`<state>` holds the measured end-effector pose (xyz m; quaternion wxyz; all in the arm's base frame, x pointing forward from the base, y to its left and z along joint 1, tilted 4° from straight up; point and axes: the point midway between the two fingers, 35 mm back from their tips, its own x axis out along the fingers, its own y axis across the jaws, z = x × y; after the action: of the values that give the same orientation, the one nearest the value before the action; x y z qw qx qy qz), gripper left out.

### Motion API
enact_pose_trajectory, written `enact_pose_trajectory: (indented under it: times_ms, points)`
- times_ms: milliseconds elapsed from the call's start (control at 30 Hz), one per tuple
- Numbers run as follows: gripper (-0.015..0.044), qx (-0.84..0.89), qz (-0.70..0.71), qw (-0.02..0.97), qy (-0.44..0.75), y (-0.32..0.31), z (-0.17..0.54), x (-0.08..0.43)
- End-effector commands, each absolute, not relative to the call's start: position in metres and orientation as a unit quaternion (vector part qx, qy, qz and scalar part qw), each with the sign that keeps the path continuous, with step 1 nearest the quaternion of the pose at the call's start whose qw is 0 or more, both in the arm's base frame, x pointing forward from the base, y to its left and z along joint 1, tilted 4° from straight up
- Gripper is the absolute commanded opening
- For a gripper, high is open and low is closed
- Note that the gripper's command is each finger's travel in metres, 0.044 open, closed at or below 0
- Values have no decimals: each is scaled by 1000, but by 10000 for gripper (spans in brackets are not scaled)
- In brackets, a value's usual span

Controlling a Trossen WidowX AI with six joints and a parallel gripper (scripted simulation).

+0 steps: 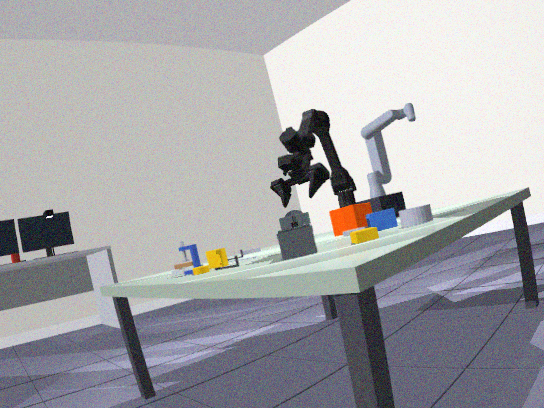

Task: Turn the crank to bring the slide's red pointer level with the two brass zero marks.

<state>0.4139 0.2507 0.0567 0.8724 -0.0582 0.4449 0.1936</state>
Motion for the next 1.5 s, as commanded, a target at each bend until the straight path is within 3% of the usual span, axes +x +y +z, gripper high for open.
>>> enact_pose_trajectory:
  times_ms: [0,233,867,1067,1467]
  points:
    - [440,-57,193,875,441,252,77,416]
    - [440,-62,201,872,441,248,109,416]
    - [440,-177,398,820,371,122,108,387]
    - [440,-184,411,818,358,114,109,383]
    - [440,-184,411,818,358,112,38,383]
